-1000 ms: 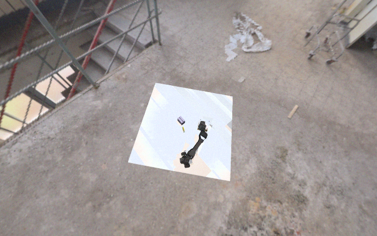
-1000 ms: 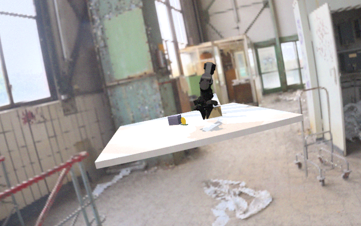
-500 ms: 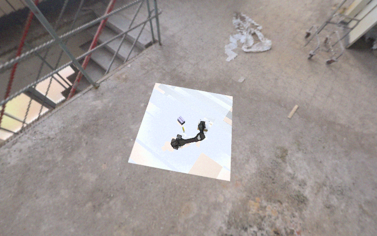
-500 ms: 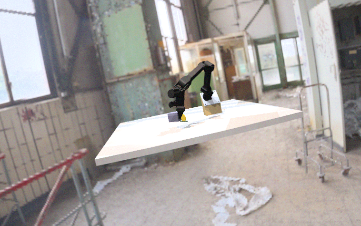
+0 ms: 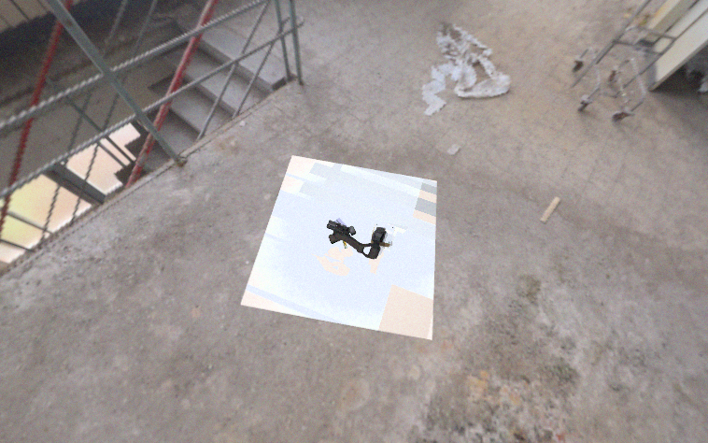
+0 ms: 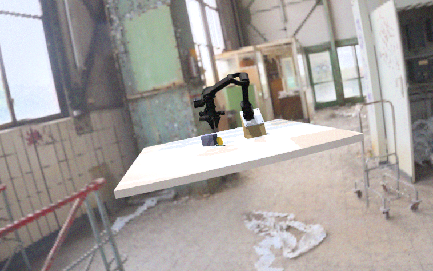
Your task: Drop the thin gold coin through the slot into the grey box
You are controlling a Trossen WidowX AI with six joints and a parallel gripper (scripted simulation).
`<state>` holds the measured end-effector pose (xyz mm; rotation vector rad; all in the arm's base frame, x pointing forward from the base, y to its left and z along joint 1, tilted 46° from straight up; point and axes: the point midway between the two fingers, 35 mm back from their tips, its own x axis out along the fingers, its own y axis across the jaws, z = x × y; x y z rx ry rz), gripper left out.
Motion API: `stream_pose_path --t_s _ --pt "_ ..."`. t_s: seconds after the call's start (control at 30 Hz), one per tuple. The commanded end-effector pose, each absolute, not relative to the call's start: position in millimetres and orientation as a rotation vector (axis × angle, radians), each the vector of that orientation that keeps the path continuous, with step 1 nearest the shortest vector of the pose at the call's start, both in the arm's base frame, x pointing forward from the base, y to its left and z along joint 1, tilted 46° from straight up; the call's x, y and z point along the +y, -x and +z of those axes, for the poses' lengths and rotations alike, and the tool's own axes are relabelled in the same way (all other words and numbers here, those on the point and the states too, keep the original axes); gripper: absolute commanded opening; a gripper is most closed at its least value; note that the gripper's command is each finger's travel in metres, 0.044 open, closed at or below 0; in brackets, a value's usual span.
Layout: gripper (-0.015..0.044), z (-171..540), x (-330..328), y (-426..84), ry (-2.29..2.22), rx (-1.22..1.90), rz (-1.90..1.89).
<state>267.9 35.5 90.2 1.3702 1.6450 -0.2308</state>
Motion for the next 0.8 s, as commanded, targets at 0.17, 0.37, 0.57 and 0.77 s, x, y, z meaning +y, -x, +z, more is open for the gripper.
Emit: stream_pose_path --t_s 0.17,0.37,0.57,0.77 --pt "0.0161 79.5 19.7 -249.8 -1.527 1.677 -0.282" --pt "0.0161 55.5 45.1 -252.7 -1.528 1.677 -0.281" --pt "0.0161 45.9 55.1 -252.8 -1.528 1.677 -0.280" --pt "0.0161 42.1 58.6 -253.6 -1.527 1.677 -0.281"
